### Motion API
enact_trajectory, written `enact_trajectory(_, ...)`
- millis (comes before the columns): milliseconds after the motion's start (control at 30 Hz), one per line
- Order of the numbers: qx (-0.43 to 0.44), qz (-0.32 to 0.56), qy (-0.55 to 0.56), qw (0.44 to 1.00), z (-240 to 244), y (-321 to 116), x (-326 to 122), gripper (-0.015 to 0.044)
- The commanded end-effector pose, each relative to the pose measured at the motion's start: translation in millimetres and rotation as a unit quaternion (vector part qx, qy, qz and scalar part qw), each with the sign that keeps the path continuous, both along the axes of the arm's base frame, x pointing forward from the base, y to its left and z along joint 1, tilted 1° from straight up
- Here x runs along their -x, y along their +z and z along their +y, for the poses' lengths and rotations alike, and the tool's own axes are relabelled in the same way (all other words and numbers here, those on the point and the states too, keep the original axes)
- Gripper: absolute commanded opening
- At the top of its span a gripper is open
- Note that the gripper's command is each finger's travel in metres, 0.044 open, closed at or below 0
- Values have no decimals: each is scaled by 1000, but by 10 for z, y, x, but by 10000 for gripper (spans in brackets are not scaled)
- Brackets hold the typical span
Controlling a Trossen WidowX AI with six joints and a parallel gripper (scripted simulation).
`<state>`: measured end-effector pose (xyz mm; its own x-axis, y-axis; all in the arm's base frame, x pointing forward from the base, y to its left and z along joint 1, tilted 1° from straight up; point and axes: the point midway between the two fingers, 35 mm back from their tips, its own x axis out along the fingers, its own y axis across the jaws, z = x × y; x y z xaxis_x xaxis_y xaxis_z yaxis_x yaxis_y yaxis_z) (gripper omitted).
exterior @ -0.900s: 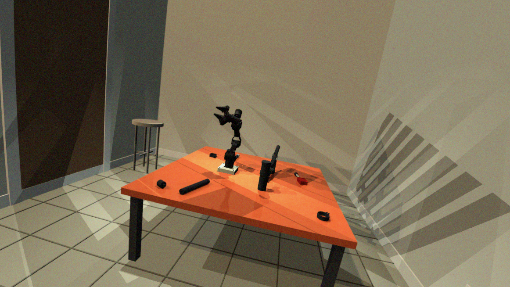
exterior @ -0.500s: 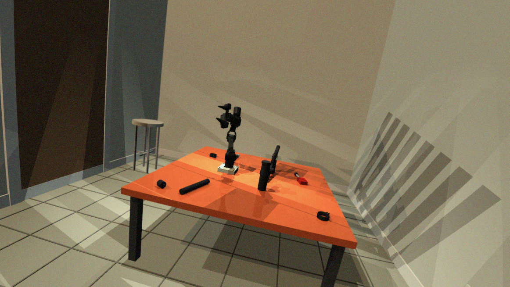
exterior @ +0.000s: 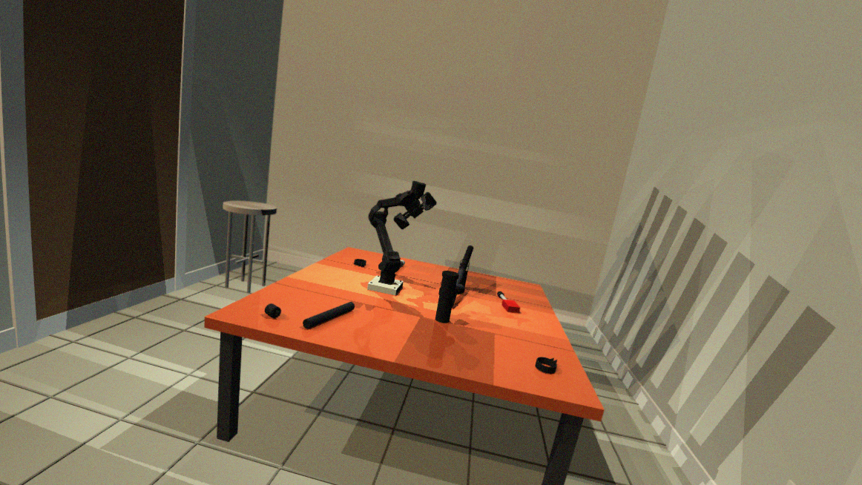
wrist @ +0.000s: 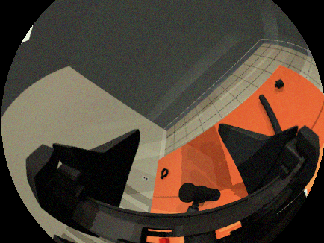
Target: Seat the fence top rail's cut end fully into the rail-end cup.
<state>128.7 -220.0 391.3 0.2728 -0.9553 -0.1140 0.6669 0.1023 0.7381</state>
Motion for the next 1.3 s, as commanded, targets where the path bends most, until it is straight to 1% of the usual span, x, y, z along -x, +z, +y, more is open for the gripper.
enact_trajectory(0, -22, 117, 120, 986, 148, -199, -518, 440)
enact_trajectory(133, -32, 242, 259, 935, 462, -470, -1044, 440)
enact_trajectory(267, -25, 347, 390, 853, 895, -747, -1447, 440)
enact_trajectory(433, 2, 451, 539, 711, 1551, -1086, -1762, 440)
enact_trajectory(567, 34, 511, 644, 568, 2123, -1336, -1856, 440)
enact_trajectory(600, 41, 519, 662, 539, 2233, -1381, -1858, 440)
enact_trajectory(633, 45, 524, 672, 522, 2299, -1407, -1856, 440)
enact_trajectory(833, 51, 528, 675, 513, 2306, -1417, -1861, 440)
enact_trajectory(933, 89, 551, 673, 485, 2178, -1435, -1903, 440)
enact_trajectory(1067, 180, 606, 660, 406, 1837, -1481, -1984, 440)
enact_trajectory(1267, 303, 680, 621, 247, 1254, -1566, -2038, 440)
